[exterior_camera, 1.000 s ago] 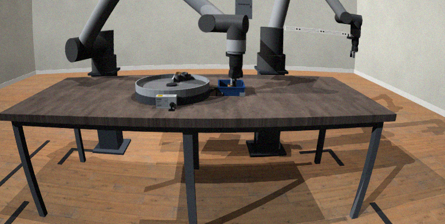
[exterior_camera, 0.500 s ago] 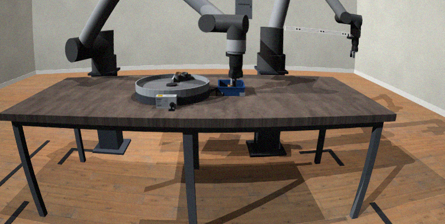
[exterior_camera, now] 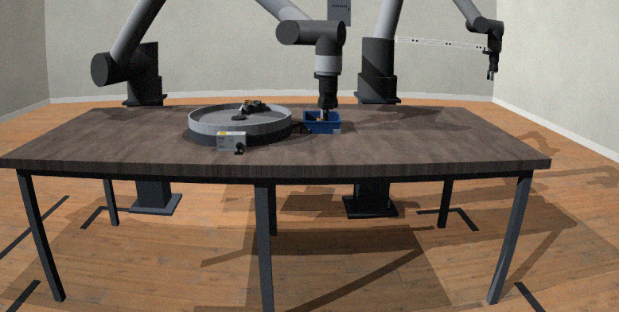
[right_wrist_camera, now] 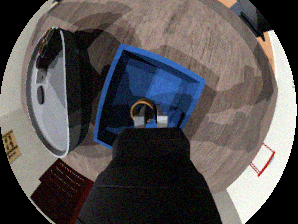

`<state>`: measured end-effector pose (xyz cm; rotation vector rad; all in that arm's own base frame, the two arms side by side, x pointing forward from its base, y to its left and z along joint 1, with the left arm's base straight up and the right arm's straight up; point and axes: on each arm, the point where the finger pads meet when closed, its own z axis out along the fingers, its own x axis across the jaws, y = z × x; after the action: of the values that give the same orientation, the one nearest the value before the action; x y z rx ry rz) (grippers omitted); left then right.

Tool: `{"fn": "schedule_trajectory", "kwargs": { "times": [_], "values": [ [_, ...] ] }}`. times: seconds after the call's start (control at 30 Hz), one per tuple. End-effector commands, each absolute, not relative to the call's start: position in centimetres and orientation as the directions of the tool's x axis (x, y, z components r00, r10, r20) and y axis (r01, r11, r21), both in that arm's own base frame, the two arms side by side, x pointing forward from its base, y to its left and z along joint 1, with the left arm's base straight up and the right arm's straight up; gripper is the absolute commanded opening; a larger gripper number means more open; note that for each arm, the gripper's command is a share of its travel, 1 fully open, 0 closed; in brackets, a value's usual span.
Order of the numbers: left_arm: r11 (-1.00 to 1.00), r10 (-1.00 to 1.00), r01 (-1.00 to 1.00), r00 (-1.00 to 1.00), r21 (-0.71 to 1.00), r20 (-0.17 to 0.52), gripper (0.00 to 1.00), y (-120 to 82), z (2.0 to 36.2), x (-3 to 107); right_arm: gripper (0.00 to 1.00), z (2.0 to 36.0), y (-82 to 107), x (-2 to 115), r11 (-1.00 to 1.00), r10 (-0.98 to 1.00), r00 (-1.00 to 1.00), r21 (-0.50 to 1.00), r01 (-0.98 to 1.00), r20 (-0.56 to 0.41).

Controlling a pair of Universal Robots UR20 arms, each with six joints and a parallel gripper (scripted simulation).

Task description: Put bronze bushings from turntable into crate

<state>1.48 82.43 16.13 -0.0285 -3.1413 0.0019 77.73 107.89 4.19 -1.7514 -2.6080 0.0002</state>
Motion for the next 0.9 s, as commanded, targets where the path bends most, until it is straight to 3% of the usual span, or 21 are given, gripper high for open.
{"fn": "schedule_trajectory", "kwargs": {
  "times": [0.0,0.87],
  "values": [
    [1.0,0.018,0.018,-1.0,0.0,0.0,1.0,82.5,16.2,1.5,0.38,4.6,107.9,77.8,0.378,0.926,-0.378,0.001,0.926,0.001],
    [1.0,0.018,0.018,-1.0,0.0,0.0,1.0,82.5,16.2,1.5,0.38,13.3,107.9,77.8,0.378,0.926,-0.378,0.001,0.926,0.001]
  ]
}}
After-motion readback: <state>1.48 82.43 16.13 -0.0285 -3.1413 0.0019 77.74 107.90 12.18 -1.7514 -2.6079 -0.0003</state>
